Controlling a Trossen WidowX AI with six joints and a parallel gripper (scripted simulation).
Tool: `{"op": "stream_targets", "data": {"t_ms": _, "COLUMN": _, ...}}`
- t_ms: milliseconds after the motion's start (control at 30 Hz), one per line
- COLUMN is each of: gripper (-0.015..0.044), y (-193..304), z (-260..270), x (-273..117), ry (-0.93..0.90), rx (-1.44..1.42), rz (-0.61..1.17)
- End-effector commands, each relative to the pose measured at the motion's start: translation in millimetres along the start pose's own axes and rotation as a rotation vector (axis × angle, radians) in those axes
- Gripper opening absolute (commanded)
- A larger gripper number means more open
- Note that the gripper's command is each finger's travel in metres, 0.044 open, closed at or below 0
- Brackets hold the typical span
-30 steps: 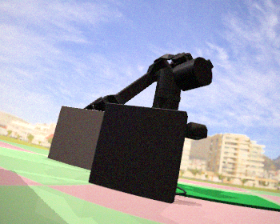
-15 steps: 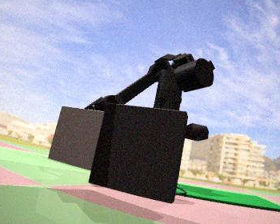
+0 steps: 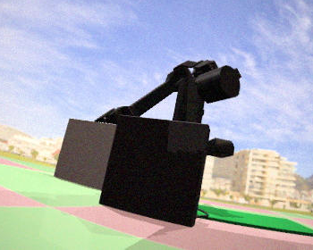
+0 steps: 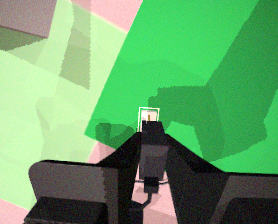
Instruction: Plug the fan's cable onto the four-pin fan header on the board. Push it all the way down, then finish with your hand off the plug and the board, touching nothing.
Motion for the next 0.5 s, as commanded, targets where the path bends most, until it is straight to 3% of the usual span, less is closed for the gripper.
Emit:
{"op": "stream_targets", "data": {"t_ms": 0, "gripper": 0.0000, "y": -0.2, "z": -0.5, "x": 0.7, "ry": 0.006, "rx": 0.003, "rz": -0.001}}
{"op": "stream_targets", "data": {"t_ms": 467, "gripper": 0.0000, "y": -2.0, "z": 2.1, "x": 2.3, "ry": 0.006, "rx": 0.008, "rz": -0.001}}
Point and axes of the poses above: the point midway between the two fingers, 35 mm back from their tips, its own x axis out along the fingers, its own z axis across the jaws, y = z × x, the point moved 3 cm from there along -x, back along the fingers, and after that the axes turned 3 degrees about x, right-handed, at the moved point
